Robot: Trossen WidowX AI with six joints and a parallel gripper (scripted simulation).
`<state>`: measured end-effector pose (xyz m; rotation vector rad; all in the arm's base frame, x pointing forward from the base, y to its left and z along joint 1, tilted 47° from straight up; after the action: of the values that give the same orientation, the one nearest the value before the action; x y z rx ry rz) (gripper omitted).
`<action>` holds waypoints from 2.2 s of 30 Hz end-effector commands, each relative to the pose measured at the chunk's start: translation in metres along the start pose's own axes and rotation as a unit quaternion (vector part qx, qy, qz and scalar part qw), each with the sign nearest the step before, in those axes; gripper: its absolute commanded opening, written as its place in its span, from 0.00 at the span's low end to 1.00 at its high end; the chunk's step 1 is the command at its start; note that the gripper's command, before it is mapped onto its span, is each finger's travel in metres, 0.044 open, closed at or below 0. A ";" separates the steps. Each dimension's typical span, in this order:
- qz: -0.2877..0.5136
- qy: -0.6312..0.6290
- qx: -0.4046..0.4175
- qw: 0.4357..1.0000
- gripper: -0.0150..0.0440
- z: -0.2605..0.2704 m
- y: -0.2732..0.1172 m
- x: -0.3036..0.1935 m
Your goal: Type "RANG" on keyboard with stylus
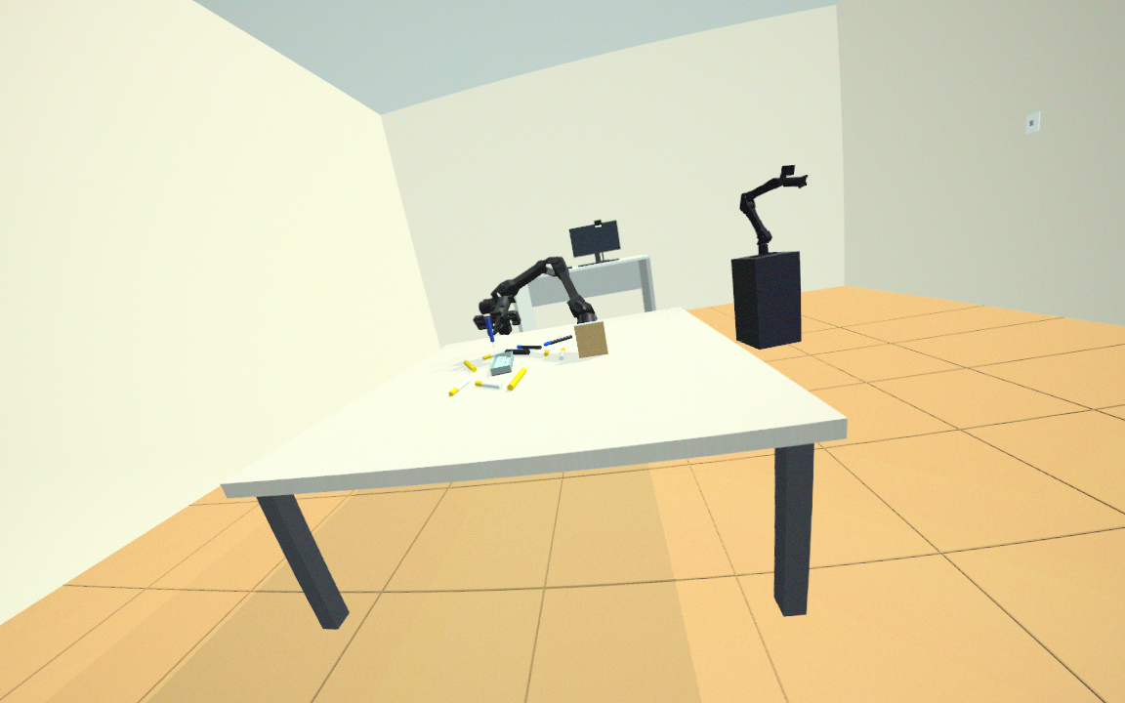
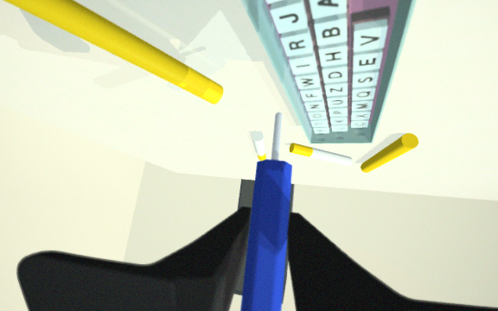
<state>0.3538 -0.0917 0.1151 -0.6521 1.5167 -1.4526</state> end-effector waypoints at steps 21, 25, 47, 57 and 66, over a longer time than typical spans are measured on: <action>0.015 0.044 0.065 0.997 0.25 0.005 -0.029 0.018; 0.014 0.044 0.066 0.997 0.25 0.006 -0.026 0.025; 0.014 0.044 0.066 0.997 0.39 0.010 -0.013 0.043; 0.014 0.044 0.066 0.997 0.39 0.011 -0.011 0.047; 0.014 0.044 0.066 0.997 0.39 0.012 -0.008 0.051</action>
<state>0.3396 -0.1428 0.1136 -0.4904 1.4763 -1.5696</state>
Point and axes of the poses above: the point midway between the two fingers, 35 mm back from their tips, its own y axis out along the fingers, its own z axis across the jaws, x = y × z, the point moved 1 cm from there along -y, back along the fingers, and after that the axes turned 12 degrees about y, right-handed, at the moved point
